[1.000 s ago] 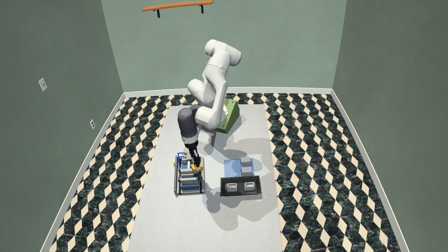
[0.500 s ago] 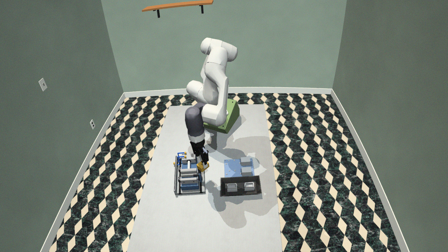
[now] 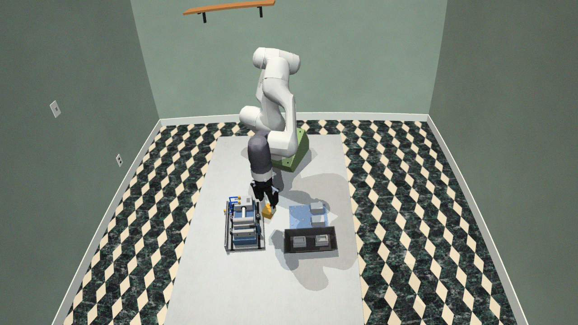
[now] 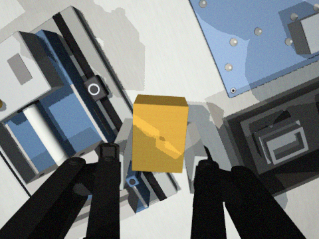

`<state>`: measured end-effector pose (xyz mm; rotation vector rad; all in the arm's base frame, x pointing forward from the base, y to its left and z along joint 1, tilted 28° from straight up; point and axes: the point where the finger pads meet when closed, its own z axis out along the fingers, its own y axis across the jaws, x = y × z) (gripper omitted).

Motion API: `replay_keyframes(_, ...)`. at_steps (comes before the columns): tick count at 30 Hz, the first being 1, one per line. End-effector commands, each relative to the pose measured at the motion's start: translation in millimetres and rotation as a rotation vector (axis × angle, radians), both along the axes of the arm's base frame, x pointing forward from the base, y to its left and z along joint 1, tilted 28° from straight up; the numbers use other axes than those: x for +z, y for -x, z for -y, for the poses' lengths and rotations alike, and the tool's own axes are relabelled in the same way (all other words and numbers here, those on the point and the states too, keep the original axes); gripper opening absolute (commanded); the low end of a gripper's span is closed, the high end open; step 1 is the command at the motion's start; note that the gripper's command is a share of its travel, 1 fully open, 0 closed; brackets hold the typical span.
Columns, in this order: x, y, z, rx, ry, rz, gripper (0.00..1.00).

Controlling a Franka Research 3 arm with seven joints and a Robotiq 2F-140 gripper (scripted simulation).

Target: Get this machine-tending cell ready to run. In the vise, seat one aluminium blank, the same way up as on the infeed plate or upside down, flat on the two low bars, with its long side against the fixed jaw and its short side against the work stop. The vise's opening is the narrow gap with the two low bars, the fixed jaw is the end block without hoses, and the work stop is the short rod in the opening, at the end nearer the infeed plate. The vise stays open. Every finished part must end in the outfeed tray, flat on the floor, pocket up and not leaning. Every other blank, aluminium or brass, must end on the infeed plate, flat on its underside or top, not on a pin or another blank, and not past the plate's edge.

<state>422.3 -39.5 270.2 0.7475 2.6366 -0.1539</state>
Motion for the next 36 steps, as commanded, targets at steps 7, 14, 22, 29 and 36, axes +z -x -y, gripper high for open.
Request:
replay_keyframes(7, -3, 4, -19, 0.281, 0.111, -0.051, 0.00)
replay_keyframes(14, -8, 8, -29, 0.387, 0.152, -0.077, 0.00)
replay_keyframes(22, -16, 16, -49, 0.588, 0.231, -0.125, 0.00)
replay_keyframes(29, -22, 23, -62, 0.737, 0.291, -0.160, 0.00)
replay_keyframes(36, -28, 29, -74, 0.874, 0.347, -0.191, 0.00)
